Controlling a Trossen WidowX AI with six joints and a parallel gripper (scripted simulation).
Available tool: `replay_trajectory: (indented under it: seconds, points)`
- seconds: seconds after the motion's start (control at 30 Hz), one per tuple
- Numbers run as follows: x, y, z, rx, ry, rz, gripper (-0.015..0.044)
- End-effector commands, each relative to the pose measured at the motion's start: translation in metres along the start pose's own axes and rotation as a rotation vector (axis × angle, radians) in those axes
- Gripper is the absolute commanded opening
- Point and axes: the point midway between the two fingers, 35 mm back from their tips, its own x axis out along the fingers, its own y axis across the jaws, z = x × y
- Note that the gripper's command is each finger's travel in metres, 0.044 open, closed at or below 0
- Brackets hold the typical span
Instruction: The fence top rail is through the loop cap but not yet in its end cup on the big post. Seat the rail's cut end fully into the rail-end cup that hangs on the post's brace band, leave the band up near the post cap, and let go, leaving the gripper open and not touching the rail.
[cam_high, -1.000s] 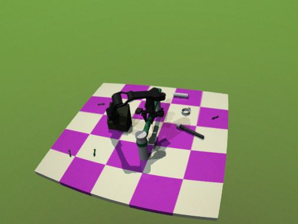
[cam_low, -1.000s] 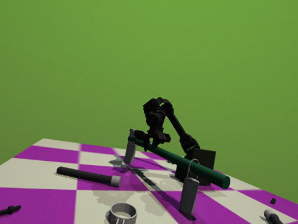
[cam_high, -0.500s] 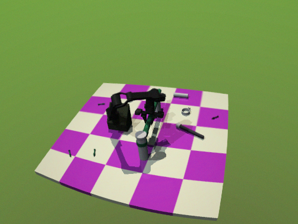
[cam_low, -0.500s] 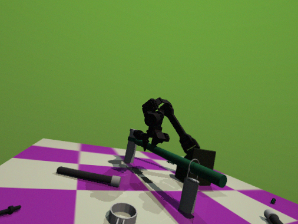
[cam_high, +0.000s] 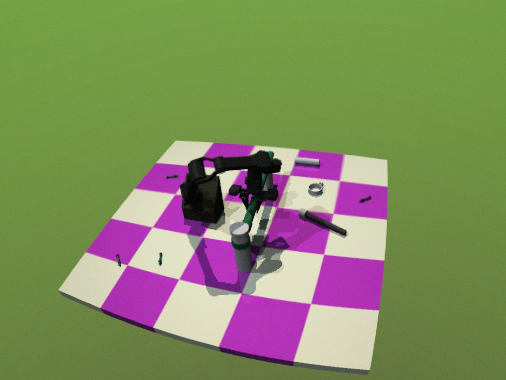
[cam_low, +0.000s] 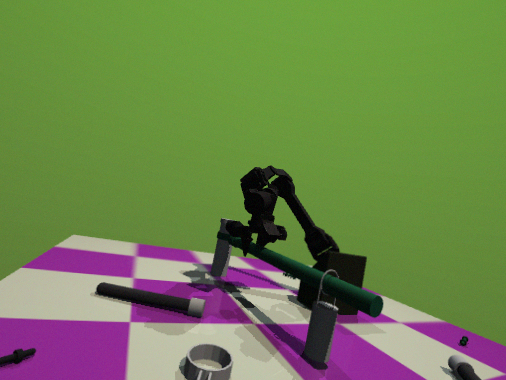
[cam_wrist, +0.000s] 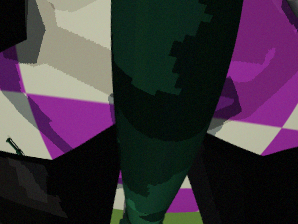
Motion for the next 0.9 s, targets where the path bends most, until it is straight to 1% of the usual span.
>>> replay_trajectory:
  seconds: [0.0, 0.27, 0.47, 0.67, 0.8, 0.87]
  points:
    - [-0.001, 0.0, 0.0, 0.003, 0.0, -0.003, 0.0079]
    - [-0.003, 0.0, 0.002, -0.002, 0.0, -0.004, 0.0289]
    - [-0.022, 0.0, 0.013, -0.043, -0.003, -0.018, 0.044]
    - [-0.046, 0.004, 0.027, -0.095, 0.0, -0.034, 0.044]
    - [-0.049, 0.004, 0.027, -0.099, -0.003, -0.048, 0.044]
    - [-0.062, 0.005, 0.027, -0.103, -0.024, -0.079, 0.044]
